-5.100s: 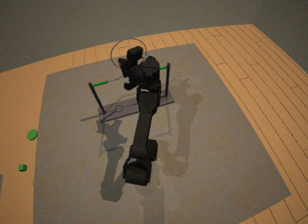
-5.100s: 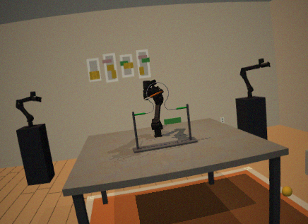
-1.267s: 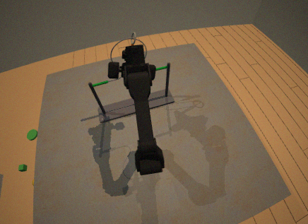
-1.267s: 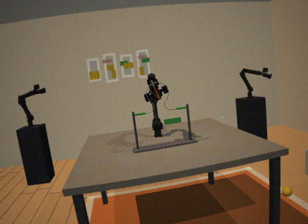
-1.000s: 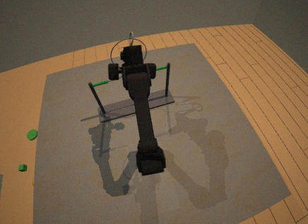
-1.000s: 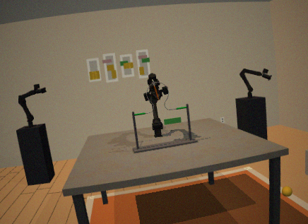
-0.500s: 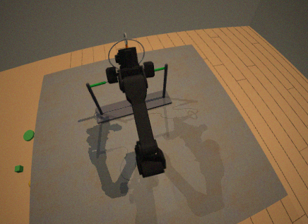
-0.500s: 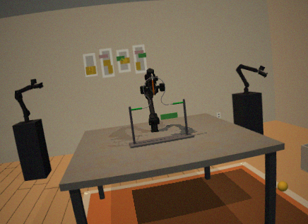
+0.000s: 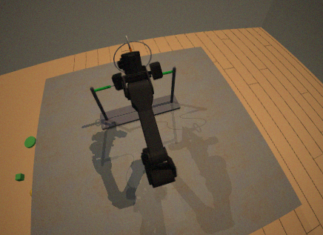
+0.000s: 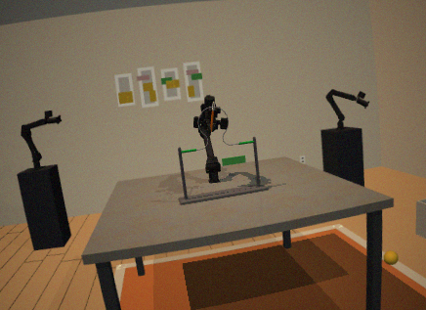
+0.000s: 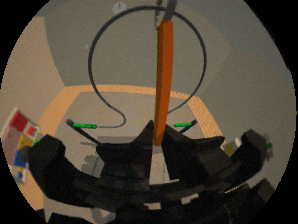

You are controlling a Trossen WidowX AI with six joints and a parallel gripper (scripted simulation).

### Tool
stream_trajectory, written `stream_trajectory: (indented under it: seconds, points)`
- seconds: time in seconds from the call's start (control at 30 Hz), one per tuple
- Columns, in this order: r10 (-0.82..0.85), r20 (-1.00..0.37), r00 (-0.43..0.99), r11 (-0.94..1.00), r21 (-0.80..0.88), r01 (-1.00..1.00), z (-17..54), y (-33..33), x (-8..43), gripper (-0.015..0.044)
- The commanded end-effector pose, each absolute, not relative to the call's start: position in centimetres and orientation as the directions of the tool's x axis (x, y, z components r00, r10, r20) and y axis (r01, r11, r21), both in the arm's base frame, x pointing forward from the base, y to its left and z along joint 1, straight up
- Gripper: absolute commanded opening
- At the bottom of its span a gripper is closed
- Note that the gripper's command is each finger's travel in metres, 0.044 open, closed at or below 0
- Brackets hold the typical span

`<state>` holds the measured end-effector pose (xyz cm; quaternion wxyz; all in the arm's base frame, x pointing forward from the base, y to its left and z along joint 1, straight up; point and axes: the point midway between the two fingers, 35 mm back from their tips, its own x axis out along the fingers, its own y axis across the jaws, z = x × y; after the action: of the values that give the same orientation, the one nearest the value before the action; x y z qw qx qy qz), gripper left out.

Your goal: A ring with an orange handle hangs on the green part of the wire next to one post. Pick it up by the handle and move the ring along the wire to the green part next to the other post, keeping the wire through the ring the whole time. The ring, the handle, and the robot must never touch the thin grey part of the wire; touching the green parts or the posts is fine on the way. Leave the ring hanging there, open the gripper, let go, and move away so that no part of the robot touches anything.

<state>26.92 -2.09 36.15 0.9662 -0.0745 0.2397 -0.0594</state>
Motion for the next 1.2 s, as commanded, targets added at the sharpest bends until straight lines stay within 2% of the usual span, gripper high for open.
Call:
stream_trajectory:
  seconds: [0.0,1.17]
  points:
    - [-0.172,-0.450,0.876,0.973,-0.219,0.078,35.9,-2.2,27.0,-0.0150]
    - [-0.345,-0.313,0.885,0.786,-0.612,0.090,36.3,-3.6,27.0,-0.0150]
